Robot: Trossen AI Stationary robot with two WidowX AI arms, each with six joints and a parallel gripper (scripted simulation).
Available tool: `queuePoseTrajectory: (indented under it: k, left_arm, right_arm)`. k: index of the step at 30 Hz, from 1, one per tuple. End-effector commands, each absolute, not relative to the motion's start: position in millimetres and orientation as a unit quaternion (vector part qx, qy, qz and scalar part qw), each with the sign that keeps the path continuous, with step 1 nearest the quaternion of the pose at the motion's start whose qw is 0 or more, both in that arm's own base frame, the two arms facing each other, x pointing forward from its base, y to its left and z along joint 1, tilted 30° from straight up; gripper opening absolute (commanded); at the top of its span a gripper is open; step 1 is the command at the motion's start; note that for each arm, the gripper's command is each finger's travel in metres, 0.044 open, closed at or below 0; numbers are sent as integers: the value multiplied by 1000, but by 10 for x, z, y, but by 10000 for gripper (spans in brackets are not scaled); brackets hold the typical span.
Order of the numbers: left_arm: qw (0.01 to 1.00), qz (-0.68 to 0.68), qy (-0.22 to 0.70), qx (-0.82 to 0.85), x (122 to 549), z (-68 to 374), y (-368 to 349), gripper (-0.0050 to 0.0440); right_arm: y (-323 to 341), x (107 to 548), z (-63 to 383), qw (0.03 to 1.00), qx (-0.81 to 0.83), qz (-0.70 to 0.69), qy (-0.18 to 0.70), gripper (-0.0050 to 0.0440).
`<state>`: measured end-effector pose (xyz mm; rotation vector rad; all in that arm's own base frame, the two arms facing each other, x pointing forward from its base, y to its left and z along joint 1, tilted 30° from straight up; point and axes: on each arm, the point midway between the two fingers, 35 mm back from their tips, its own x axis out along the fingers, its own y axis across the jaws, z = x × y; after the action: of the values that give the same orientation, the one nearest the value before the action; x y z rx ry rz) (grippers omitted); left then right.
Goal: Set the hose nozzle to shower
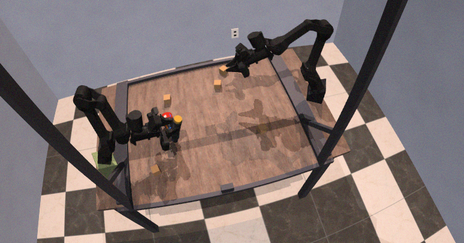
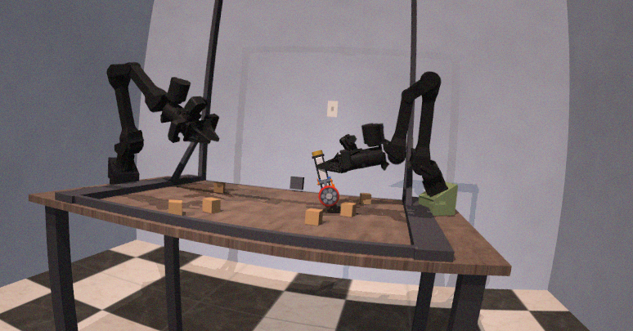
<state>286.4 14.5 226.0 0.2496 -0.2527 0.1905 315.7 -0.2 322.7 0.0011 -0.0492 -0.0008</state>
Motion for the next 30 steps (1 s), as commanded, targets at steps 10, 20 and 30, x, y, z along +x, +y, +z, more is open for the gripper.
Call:
queuePoseTrajectory:
  k: [10,20,30]
  left_arm:
    - [979,95,-136,122,2916,2209,164,170]
    - [979,95,-135,122,2956,2140,177,170]
    - [978,94,-137,122,2979,2169,176,170]
  right_arm:
    - [-8,3135,3296,999,2,-3,-34,173]
    - [-8,3135,3296,999,2,-3,-34,173]
    - [-8,3135,3296,999,2,-3,-34,173]
